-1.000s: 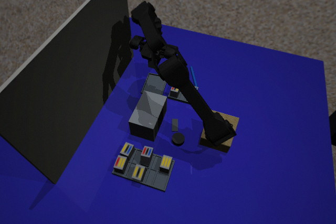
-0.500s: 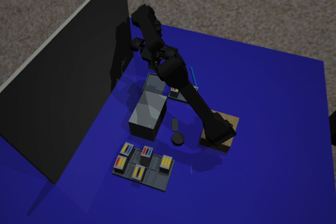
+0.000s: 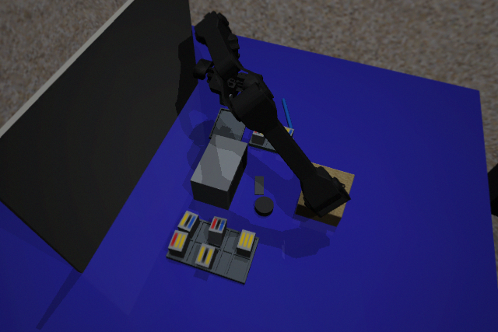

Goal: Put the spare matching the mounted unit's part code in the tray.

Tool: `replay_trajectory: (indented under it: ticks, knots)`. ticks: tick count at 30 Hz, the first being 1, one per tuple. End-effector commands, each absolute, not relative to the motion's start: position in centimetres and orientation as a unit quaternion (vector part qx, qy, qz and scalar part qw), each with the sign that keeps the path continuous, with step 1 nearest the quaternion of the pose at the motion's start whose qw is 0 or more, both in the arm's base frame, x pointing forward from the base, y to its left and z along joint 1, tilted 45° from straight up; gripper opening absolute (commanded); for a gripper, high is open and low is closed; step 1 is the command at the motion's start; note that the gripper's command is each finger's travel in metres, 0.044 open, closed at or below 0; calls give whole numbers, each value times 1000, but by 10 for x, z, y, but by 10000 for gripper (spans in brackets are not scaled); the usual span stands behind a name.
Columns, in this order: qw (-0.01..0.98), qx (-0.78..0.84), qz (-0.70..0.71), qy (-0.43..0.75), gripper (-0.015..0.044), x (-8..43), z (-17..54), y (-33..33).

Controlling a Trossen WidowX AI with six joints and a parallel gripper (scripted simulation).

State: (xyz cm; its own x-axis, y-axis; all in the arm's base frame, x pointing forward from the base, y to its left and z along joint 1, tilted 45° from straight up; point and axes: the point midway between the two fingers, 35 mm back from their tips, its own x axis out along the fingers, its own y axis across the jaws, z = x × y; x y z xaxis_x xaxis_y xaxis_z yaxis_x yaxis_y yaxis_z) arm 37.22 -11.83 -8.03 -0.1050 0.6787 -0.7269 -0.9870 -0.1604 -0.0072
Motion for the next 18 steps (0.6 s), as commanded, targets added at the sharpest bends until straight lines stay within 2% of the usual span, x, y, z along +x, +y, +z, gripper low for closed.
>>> replay_trajectory:
  ticks: [1,18]
  knots:
    - [597,-301,699,254,0,372,-84,-114]
    - [597,-301,699,254,0,371,-95,-104]
